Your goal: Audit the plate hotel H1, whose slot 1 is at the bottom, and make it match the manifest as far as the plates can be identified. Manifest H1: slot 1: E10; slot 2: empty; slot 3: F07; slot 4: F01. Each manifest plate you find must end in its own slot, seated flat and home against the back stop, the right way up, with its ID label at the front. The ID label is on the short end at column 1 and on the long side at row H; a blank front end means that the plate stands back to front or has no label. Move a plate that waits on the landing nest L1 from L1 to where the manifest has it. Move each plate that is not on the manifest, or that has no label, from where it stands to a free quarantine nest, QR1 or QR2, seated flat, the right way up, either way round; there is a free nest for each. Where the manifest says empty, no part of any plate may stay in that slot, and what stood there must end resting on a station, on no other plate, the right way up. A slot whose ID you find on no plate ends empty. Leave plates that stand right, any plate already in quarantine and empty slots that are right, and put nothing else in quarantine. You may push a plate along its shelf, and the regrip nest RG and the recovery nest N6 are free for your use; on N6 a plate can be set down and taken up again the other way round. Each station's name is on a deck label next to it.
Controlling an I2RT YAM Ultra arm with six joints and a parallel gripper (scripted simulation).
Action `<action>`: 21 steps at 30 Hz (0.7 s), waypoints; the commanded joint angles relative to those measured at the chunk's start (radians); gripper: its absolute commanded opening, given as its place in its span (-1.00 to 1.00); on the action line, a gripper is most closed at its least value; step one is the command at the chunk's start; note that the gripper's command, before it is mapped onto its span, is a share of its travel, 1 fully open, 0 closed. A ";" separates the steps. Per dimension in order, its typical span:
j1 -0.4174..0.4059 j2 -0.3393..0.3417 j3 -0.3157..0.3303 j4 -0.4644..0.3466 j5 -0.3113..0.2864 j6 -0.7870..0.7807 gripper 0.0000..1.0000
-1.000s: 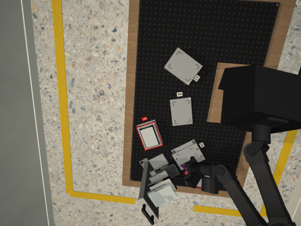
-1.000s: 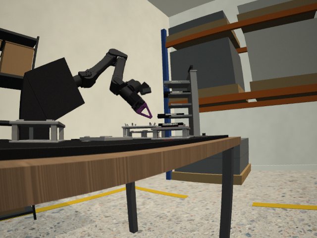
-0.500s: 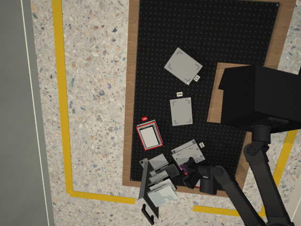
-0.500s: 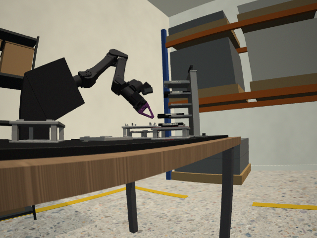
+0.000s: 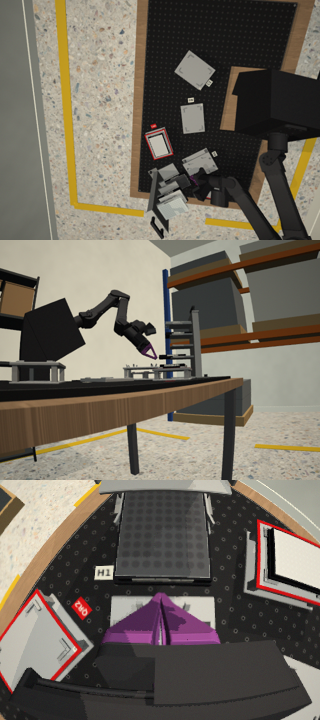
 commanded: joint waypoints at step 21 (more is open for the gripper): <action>-0.031 0.018 0.057 -0.033 -0.017 0.002 -1.00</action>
